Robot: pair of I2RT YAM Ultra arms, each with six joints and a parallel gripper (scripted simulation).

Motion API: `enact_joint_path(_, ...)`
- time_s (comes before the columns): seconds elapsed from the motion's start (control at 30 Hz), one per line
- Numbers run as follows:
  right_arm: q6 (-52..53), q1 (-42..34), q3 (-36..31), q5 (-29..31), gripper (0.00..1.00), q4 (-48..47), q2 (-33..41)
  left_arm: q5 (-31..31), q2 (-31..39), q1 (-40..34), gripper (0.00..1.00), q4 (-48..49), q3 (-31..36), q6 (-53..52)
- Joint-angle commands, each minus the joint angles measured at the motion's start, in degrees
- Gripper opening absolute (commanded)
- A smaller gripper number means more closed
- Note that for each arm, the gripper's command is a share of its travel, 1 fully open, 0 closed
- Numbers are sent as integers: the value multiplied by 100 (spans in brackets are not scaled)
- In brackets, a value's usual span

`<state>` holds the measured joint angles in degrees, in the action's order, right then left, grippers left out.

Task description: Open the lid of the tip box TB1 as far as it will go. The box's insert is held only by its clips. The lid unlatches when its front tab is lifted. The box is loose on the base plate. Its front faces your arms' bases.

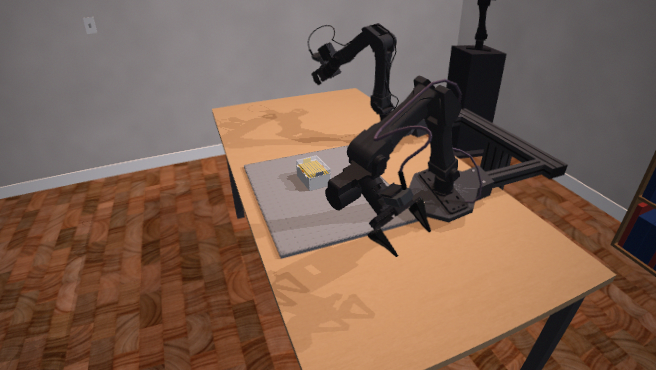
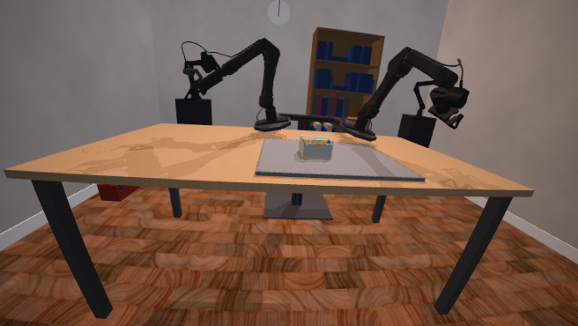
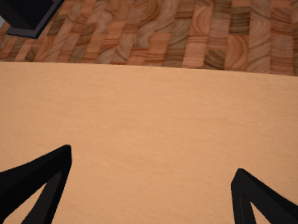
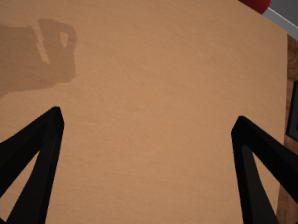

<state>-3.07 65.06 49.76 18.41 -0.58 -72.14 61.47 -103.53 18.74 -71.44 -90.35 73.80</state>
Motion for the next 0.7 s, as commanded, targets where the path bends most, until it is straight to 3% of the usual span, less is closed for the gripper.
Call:
enact_joint_path(0.0,11,13,109,29,100,-63,102,96,52,-15,100,-16,-41,11)
enact_joint_path(0.53,11,13,109,29,100,-63,102,96,52,-15,100,-16,-41,11)
enact_joint_path(0.67,43,-81,11,-30,100,-125,-2,-277,23,-49,100,240,27,-250)
